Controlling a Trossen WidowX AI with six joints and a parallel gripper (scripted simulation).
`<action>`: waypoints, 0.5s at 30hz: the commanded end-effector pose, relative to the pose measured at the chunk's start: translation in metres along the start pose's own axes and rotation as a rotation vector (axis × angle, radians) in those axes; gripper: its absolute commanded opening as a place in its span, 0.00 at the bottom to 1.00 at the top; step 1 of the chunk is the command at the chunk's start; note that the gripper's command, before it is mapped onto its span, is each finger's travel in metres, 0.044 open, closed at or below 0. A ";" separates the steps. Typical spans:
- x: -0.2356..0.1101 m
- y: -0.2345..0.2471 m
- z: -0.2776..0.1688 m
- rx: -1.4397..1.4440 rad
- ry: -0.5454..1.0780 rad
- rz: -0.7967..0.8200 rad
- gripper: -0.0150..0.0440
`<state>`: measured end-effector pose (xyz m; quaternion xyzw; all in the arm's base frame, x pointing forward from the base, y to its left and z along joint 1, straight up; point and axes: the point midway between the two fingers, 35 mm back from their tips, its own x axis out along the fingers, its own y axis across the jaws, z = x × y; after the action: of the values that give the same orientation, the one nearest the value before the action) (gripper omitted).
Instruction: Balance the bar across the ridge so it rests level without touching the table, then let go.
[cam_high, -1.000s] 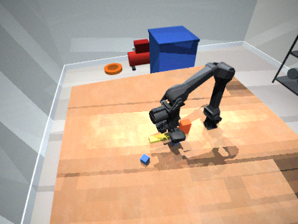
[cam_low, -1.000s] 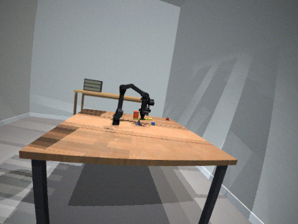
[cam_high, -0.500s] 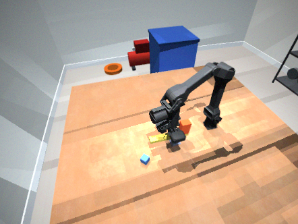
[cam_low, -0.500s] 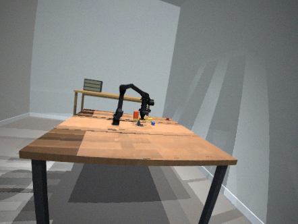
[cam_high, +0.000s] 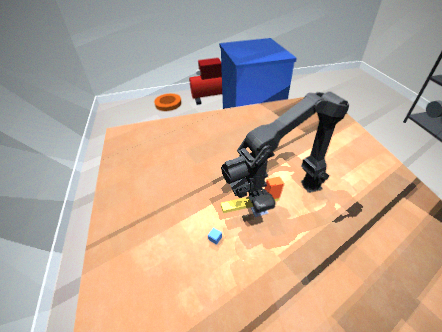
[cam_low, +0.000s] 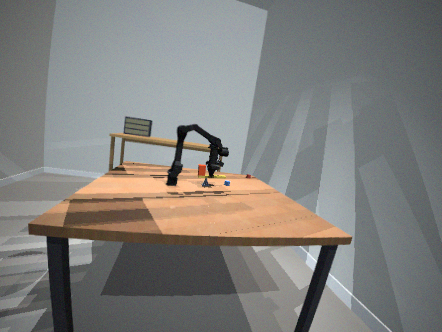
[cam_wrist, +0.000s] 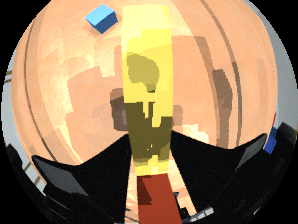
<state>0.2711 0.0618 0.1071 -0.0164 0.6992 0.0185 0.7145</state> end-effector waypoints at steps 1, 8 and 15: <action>0.002 0.000 0.000 0.002 0.000 0.001 0.25; 0.002 0.000 0.000 0.002 0.000 0.001 0.25; 0.003 0.000 0.000 0.002 0.000 0.001 0.25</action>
<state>0.2713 0.0618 0.1065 -0.0161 0.6989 0.0186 0.7148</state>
